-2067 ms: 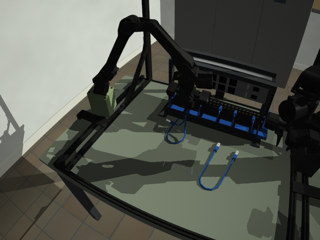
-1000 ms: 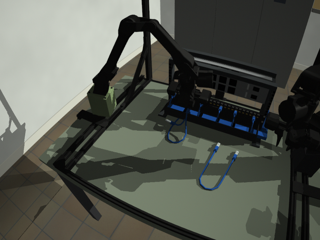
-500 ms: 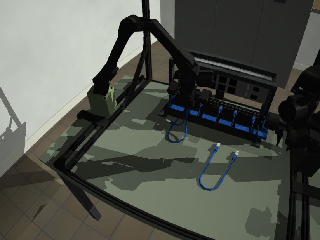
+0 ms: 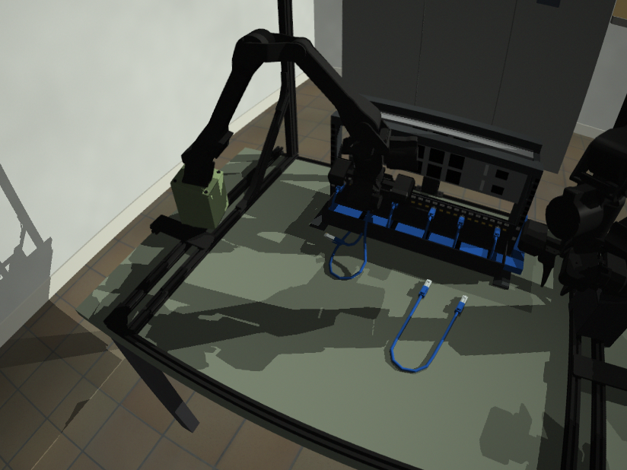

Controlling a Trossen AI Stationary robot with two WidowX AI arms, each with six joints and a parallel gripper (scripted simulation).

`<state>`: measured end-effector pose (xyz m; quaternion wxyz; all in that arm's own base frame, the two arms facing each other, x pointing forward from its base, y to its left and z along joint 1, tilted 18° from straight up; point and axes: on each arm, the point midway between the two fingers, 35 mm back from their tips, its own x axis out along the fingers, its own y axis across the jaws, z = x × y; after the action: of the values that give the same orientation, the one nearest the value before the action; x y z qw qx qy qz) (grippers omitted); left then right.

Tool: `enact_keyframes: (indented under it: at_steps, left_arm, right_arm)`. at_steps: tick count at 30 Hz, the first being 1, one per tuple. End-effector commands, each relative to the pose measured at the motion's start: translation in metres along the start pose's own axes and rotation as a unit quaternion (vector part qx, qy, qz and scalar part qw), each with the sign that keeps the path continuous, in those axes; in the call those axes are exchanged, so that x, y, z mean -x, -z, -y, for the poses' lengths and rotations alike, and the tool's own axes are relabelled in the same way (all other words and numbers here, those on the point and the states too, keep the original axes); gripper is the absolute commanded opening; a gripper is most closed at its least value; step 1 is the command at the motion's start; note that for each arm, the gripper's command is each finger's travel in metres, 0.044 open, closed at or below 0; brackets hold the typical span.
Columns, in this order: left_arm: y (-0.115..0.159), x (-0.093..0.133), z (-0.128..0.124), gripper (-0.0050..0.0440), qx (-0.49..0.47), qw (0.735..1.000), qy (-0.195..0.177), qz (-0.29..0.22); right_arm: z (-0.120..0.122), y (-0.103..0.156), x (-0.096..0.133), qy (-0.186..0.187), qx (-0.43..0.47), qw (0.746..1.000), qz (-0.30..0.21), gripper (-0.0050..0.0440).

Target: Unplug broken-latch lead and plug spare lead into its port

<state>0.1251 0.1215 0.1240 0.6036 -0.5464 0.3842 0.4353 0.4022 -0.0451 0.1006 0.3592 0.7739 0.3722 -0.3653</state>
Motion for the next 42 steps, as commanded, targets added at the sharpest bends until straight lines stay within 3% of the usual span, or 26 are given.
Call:
enact_keyframes:
  at_steps: [1, 37, 38, 42]
  left_arm:
    - [0.0000, 0.0000, 0.0000, 0.0176, 0.000, 1.000, 0.000, 0.000]
    - [0.0000, 0.0000, 0.0000, 0.0176, 0.000, 1.000, 0.000, 0.000]
    - [0.0000, 0.0000, 0.0000, 0.0176, 0.000, 1.000, 0.000, 0.000]
    - [0.0000, 0.0000, 0.0000, 0.0176, 0.000, 1.000, 0.000, 0.000]
  right_arm:
    - [-0.0001, 0.0042, -0.0023, 0.000, 0.005, 1.000, -0.003, 0.0054]
    - [0.0002, 0.0115, -0.0054, 0.000, 0.005, 1.000, -0.003, 0.0054]
    - [0.0001, 0.0068, -0.0036, 0.000, 0.000, 1.000, 0.002, 0.0176]
    - [0.0001, 0.0068, -0.0036, 0.000, 0.000, 1.000, 0.002, 0.0176]
